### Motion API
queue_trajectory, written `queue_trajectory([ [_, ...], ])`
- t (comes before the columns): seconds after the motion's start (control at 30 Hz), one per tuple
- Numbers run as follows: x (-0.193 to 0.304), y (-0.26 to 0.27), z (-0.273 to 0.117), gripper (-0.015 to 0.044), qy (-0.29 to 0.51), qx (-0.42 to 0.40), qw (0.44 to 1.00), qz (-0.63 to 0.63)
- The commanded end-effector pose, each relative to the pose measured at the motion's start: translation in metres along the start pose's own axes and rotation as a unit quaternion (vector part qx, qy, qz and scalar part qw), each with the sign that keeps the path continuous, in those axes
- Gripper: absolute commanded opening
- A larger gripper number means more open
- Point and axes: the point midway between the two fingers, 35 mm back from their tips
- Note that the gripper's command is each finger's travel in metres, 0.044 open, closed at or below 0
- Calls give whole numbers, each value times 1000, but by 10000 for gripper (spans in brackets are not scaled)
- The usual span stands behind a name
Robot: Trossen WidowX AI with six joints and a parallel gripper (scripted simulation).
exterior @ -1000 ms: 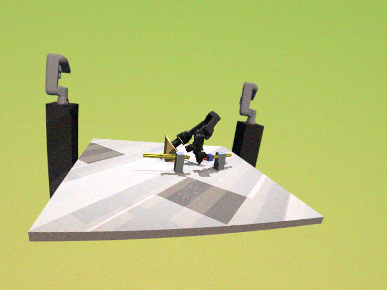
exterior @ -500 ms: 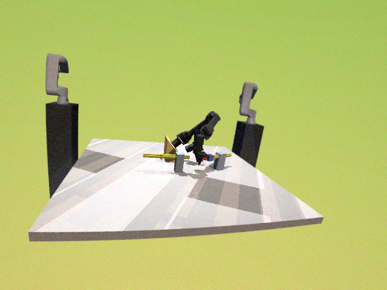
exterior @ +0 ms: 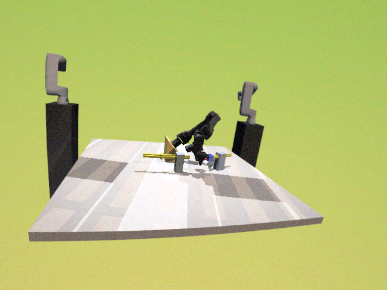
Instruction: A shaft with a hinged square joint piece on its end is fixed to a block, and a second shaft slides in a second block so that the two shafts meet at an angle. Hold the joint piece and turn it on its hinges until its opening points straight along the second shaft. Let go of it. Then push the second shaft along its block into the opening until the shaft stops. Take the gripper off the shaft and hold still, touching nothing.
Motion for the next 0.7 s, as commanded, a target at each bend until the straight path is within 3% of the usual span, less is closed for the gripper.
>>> queue_trajectory([
  [0.0,0,0,0,440,-1,0,1000,0],
  [0.4,0,0,0,440,-4,0,1000,0],
  [0.67,6,0,-17,440,-123,7,992,-1],
])
Point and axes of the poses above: the point midway between the two fingers, 35 mm back from their tips, its own z axis out along the fingers, its own y axis across the jaws, x = y × z, and after that the axes turned 1 degree about -z, right-handed
